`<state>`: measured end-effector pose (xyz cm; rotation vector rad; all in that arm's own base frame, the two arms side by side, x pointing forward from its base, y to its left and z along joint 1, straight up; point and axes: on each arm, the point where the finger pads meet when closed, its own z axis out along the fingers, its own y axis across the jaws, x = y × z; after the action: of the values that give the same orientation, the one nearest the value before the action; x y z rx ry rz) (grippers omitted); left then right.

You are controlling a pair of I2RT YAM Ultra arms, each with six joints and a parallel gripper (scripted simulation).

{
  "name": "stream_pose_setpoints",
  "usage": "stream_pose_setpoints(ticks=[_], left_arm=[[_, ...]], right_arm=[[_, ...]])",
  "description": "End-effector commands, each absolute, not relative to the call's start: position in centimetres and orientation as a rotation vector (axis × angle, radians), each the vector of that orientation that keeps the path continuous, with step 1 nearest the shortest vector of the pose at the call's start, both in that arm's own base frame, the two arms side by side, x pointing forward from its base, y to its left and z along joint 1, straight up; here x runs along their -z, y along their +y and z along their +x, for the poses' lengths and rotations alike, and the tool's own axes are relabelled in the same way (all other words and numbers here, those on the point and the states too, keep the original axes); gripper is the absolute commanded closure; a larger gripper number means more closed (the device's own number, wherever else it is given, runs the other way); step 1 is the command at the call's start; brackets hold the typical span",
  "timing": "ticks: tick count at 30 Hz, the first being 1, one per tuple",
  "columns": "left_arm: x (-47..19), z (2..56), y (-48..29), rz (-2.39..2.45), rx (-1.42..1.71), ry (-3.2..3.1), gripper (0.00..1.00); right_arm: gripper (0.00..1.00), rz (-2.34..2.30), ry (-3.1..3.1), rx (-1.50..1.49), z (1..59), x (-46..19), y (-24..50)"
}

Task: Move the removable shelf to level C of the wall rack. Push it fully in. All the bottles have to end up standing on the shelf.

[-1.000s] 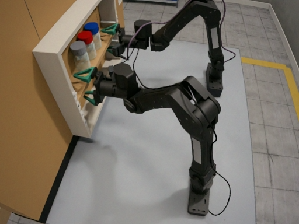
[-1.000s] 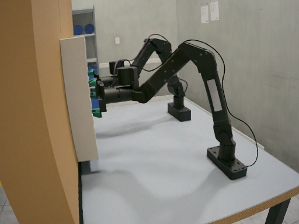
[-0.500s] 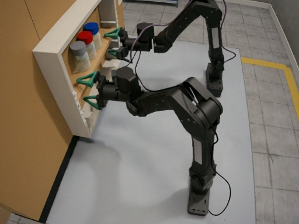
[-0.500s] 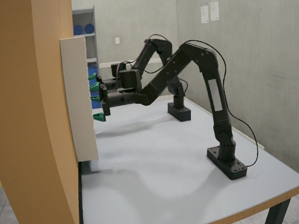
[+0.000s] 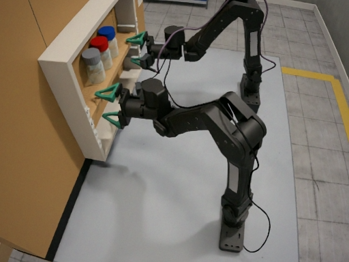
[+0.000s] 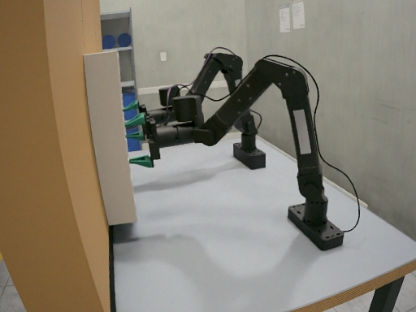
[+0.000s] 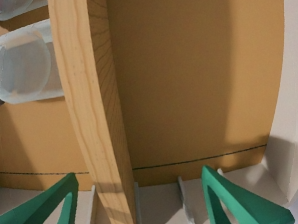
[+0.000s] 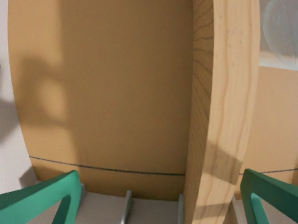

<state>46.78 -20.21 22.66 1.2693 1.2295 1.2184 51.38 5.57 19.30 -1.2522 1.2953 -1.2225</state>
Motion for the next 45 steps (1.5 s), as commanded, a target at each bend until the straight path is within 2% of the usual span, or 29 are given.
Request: stream_pose_setpoints(ticks=[1,45], left_arm=[[-24.8,46.1,-20.3,1.207,-1.213,1.213,0.00],[-24.8,41.0,-20.3,1.207,-1.213,1.213,0.00]], right_arm=[[0.00,-1.187,1.243,1.243,50.8,-22.2,6.1],[0.00,-1.187,1.243,1.243,45.8,-22.2,6.4]])
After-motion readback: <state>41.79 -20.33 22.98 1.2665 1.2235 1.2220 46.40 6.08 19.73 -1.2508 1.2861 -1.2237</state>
